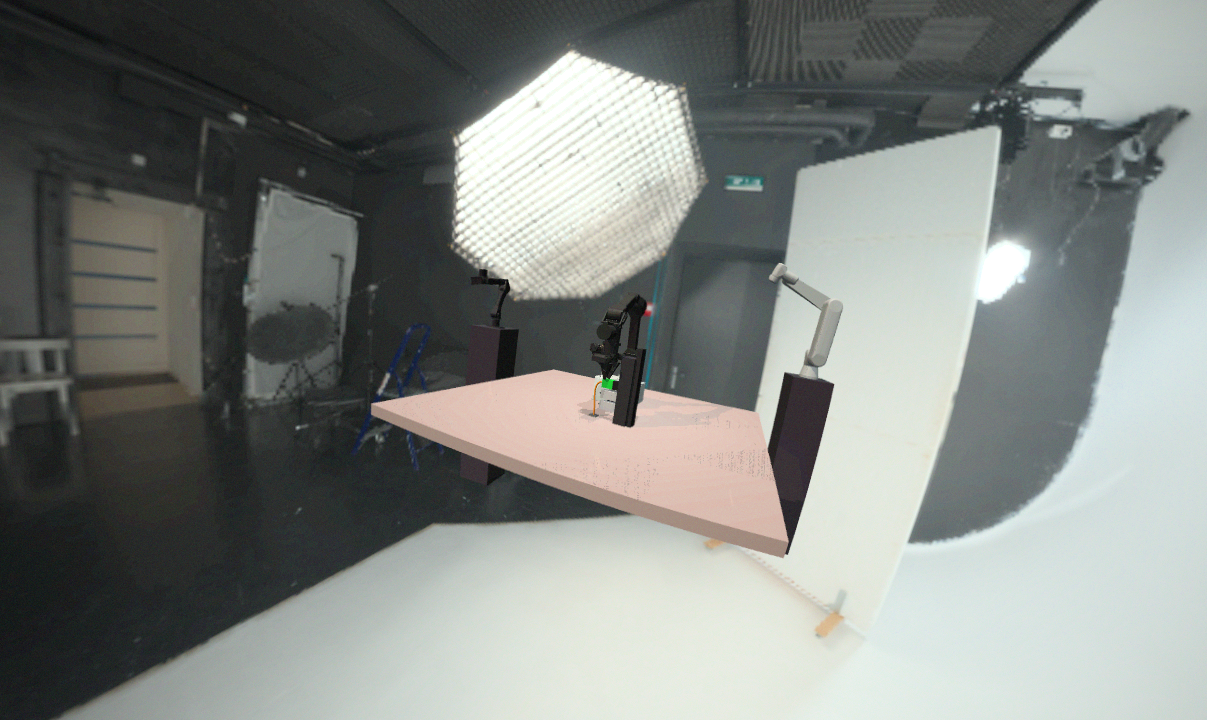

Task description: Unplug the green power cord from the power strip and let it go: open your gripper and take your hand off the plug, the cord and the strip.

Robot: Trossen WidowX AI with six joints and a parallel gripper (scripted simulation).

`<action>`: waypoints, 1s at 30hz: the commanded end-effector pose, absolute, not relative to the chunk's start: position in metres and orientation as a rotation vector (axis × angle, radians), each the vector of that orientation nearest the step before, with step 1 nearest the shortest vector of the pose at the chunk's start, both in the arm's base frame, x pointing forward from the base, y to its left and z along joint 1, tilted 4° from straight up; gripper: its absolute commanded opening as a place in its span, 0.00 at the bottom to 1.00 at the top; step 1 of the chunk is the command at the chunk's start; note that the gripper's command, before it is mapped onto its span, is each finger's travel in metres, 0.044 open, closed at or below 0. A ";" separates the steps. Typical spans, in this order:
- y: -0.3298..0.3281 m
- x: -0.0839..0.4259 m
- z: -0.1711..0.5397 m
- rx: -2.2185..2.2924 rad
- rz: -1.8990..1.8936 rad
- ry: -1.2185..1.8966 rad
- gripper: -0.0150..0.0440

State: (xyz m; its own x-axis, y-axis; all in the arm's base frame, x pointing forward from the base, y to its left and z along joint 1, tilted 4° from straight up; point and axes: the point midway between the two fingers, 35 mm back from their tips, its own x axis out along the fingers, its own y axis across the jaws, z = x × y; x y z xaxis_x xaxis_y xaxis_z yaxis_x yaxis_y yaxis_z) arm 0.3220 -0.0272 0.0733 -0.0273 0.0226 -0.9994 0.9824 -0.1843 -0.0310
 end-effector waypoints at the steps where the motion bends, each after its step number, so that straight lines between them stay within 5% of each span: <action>1: -0.026 0.320 0.066 1.349 -1.366 1.158 0.53; 14: -0.026 0.320 0.062 1.349 -1.366 1.158 0.53; 17: -0.027 0.322 0.064 1.346 -1.359 1.153 0.39; 30: -0.029 0.321 0.064 1.345 -1.359 1.153 0.25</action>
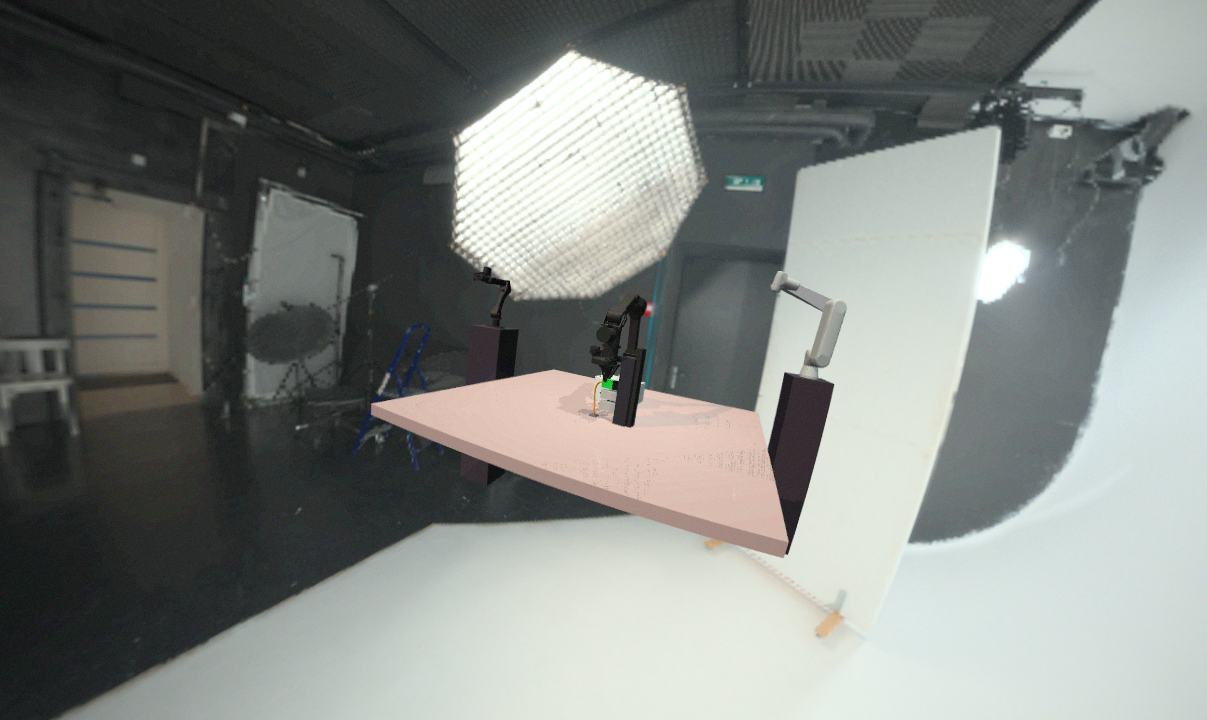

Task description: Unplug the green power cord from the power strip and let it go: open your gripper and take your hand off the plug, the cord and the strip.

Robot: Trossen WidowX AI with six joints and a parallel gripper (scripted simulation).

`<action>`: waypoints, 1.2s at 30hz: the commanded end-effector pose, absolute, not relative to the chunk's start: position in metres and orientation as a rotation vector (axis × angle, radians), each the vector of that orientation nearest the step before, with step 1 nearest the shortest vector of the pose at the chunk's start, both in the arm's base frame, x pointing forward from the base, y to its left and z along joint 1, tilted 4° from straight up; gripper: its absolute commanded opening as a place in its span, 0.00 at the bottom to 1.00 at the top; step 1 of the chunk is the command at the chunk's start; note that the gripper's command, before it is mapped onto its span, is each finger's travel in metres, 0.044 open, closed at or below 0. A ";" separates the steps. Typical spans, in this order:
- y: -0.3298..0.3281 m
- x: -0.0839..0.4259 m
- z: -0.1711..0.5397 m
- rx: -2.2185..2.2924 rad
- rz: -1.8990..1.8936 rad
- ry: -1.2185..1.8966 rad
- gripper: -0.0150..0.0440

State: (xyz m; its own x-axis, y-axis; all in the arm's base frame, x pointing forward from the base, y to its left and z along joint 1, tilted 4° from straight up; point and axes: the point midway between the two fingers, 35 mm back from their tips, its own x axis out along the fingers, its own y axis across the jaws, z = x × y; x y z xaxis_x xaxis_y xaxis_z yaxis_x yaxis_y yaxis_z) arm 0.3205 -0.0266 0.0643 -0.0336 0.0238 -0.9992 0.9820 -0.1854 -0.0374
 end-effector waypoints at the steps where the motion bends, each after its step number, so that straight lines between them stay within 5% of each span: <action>1: -0.031 0.321 0.064 1.345 -1.359 1.153 0.25; 36: -0.083 0.309 0.063 1.343 -1.368 1.152 0.30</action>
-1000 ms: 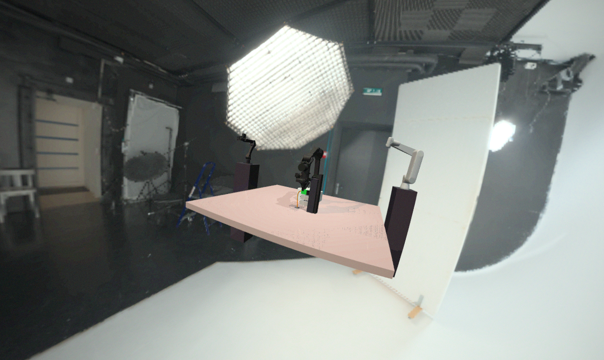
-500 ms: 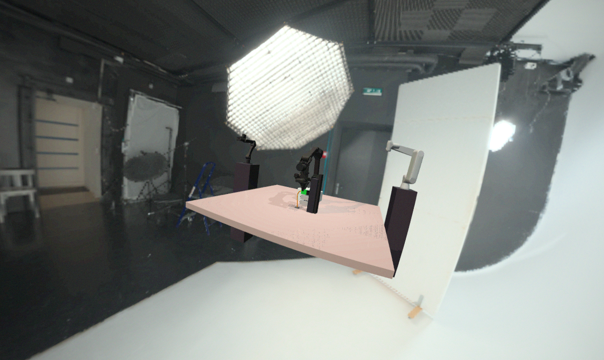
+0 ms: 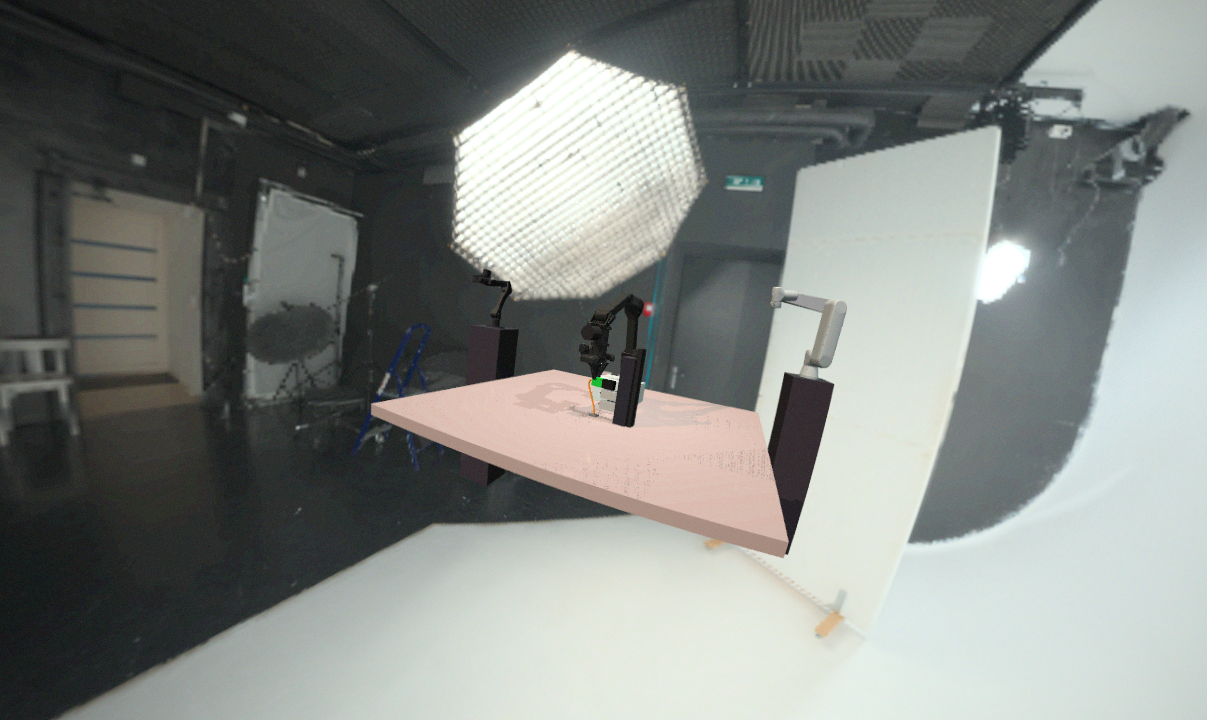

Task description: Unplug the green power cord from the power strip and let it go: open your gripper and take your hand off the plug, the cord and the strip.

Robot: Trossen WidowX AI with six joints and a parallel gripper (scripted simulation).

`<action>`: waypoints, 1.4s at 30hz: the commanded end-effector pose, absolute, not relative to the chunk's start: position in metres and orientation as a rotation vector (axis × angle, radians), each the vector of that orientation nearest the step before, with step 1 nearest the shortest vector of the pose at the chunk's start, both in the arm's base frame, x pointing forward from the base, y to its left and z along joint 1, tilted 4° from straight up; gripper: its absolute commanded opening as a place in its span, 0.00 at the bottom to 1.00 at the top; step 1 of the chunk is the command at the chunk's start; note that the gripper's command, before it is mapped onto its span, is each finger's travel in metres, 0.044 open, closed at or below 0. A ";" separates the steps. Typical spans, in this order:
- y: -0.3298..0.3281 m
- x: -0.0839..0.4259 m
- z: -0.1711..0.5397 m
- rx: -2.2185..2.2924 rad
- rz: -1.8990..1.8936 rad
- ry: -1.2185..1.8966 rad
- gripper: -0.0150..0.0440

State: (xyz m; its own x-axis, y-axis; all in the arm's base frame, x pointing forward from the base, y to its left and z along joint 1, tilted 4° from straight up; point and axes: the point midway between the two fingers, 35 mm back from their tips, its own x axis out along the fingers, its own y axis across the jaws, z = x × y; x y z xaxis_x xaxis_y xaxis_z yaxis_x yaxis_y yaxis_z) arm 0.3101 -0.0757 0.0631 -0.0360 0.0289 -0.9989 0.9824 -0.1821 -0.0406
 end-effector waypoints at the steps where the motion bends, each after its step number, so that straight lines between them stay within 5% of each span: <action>1: -0.079 0.310 0.063 1.344 -1.368 1.153 0.34; 16: -0.091 0.309 0.068 1.344 -1.370 1.153 1.00; 42: -0.129 0.301 0.075 1.341 -1.372 1.150 1.00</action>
